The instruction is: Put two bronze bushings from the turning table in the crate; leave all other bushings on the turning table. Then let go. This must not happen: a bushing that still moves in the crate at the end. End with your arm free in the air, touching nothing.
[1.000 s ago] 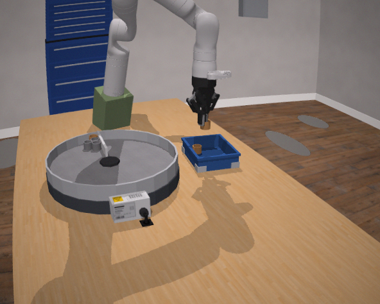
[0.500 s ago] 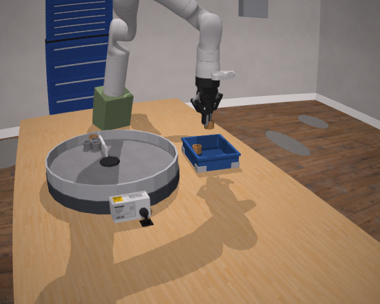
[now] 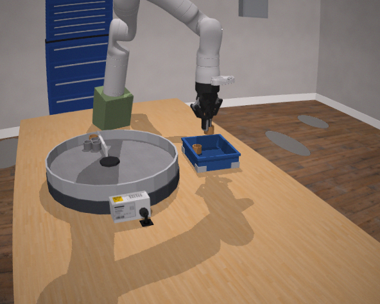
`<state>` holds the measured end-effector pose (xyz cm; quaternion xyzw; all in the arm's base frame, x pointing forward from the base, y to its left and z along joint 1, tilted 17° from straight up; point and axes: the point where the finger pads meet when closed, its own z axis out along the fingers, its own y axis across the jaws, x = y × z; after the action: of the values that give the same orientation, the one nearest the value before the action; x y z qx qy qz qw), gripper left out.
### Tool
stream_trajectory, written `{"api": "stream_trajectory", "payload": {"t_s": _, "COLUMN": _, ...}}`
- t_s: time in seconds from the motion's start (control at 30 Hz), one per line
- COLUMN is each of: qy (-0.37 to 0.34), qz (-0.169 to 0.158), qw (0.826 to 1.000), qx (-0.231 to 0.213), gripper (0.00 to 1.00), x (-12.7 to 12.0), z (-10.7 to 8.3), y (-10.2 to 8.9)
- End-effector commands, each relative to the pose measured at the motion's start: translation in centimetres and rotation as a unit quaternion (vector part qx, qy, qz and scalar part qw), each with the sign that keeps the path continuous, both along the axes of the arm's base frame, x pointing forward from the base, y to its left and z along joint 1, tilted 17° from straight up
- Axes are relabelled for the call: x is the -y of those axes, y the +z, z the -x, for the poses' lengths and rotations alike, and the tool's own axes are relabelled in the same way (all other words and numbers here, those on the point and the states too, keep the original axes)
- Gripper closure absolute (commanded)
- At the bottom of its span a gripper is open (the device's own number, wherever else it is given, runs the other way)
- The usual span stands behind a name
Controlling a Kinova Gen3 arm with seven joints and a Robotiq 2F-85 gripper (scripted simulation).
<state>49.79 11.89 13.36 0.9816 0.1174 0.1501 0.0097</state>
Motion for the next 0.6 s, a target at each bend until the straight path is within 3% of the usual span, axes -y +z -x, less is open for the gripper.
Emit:
{"api": "stream_trajectory", "payload": {"t_s": 0.0, "qy": 0.004, "qz": -0.002, "qw": 1.000, "qx": -0.006, "gripper": 1.00, "x": -0.5, "z": 0.2, "y": -0.8}}
{"api": "stream_trajectory", "payload": {"t_s": 0.33, "qy": 0.004, "qz": -0.002, "qw": 1.000, "qx": -0.006, "gripper": 1.00, "x": -0.5, "z": 0.2, "y": -0.8}}
{"api": "stream_trajectory", "payload": {"t_s": 0.5, "qy": 0.004, "qz": -0.002, "qw": 1.000, "qx": -0.006, "gripper": 1.00, "x": -0.5, "z": -0.4, "y": -2.9}}
{"api": "stream_trajectory", "payload": {"t_s": 0.57, "qy": 0.004, "qz": -0.002, "qw": 1.000, "qx": -0.006, "gripper": 1.00, "x": -0.5, "z": -0.4, "y": -2.9}}
